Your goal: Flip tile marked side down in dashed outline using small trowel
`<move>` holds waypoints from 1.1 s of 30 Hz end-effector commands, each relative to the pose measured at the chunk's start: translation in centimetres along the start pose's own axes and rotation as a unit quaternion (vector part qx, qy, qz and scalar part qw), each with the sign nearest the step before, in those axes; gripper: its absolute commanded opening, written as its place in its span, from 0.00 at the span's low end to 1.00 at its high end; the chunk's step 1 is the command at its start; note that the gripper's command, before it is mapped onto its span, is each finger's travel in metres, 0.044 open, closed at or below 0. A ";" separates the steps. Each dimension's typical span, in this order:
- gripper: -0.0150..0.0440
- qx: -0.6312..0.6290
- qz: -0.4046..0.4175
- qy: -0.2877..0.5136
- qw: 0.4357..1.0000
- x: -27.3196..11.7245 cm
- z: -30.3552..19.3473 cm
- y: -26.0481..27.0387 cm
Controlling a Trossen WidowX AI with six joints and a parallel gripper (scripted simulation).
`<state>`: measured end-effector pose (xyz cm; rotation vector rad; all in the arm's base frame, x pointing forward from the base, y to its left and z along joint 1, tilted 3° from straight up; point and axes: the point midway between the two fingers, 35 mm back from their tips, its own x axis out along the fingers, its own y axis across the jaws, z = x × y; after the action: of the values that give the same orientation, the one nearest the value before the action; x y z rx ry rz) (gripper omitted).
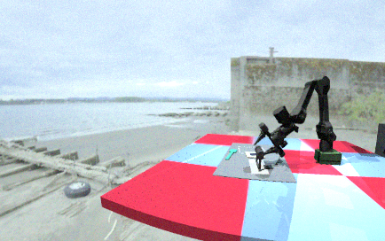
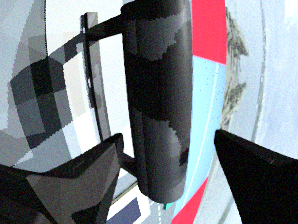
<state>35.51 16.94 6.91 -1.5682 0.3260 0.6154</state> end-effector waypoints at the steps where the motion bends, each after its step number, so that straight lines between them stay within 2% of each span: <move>1: 0.76 -0.004 0.006 0.001 1.000 0.8 -0.1 0.4; 17: 0.76 -0.004 0.007 0.001 1.000 3.1 -0.2 0.6; 21: 0.58 -0.004 0.007 0.001 1.000 3.1 -0.2 0.6; 33: 0.45 -0.004 0.007 0.001 1.000 3.1 -0.2 0.6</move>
<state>37.69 17.17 4.82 -1.5715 0.3355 0.6227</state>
